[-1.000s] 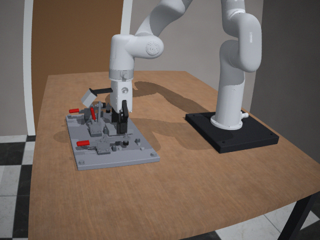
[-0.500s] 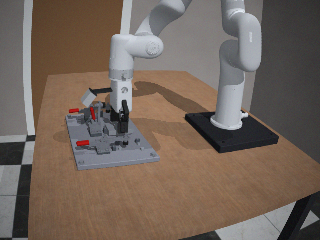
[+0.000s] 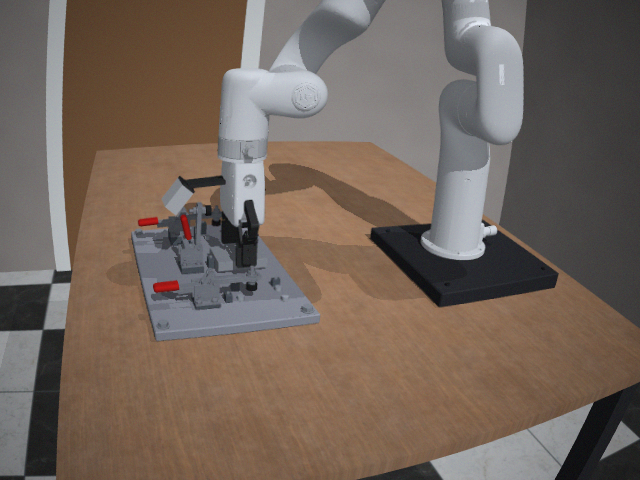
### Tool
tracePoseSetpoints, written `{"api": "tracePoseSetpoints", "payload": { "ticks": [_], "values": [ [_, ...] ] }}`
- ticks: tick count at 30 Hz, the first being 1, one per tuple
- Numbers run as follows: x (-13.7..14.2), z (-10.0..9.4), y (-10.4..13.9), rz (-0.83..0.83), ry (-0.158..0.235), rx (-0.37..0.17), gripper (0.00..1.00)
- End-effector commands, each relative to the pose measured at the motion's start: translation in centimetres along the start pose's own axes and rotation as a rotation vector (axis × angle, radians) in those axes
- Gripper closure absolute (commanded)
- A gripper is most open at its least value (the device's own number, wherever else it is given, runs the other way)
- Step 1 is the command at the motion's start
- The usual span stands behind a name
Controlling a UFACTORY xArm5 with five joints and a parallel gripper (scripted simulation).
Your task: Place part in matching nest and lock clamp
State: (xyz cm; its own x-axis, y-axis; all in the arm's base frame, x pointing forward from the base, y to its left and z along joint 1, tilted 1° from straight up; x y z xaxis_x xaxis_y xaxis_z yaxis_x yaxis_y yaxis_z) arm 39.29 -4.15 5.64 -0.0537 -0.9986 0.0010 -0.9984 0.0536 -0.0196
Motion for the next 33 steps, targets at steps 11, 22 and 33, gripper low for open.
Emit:
{"api": "tracePoseSetpoints", "payload": {
  "ticks": [11,22,33],
  "values": [
    [0.0,-0.1,-0.1,0.000,0.000,0.003,0.00],
    [0.0,-1.7,-0.1,0.000,0.000,0.003,0.00],
    [0.0,-4.9,-0.1,0.000,0.000,0.003,0.00]
  ]
}}
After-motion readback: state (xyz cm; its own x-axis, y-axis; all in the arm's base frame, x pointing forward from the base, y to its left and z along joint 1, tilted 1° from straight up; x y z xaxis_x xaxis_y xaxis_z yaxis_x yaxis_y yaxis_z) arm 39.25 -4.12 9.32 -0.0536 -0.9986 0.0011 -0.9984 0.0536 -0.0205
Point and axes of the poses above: the point where the finger pads meet when closed, its own z axis out along the fingers, its own x axis across the jaws, y = z × x, the point moved 3 cm from there along -z, back along the fingers, and after that the axes turned 2 degrees about z, right-handed, at the moved point
